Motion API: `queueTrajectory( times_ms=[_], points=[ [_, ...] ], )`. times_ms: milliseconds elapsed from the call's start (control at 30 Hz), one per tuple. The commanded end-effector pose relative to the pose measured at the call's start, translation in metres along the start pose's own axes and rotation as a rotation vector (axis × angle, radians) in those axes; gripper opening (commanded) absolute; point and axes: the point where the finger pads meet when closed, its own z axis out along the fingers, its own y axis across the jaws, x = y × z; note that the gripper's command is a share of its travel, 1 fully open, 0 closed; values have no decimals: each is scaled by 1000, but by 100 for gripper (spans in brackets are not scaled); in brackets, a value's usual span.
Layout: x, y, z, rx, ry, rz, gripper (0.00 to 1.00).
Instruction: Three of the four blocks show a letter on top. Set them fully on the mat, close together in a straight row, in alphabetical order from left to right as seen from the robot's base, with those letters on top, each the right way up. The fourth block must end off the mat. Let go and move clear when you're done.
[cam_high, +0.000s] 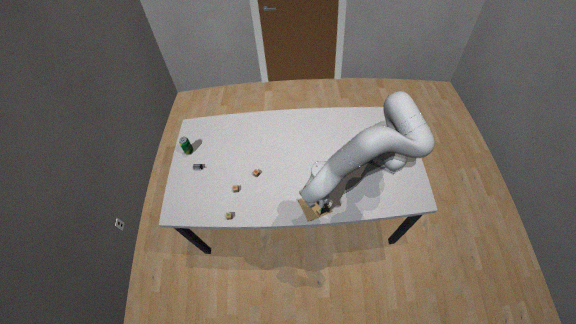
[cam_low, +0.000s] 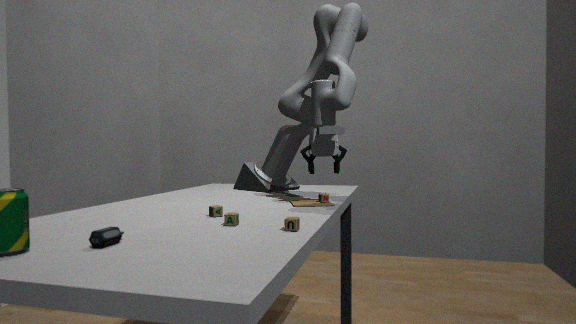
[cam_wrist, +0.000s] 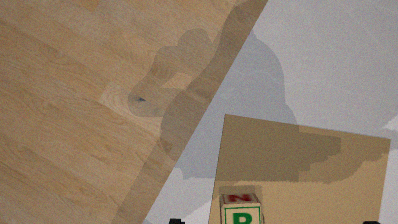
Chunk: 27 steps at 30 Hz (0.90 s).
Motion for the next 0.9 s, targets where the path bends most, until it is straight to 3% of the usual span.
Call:
queueTrajectory(
  times_ms=[0,133,200,267,700,767,867],
  points=[
    [30,8,-1,6,5,100,100],
    [69,22,-2,17,11,244,100],
    [69,22,-2,17,11,244,100],
    [98,35,-2,24,14,356,100],
    [186,93,-1,43,15,738,100],
    [186,93,-1,43,15,738,100],
    [210,115,0,46,14,861,100]
  ],
)
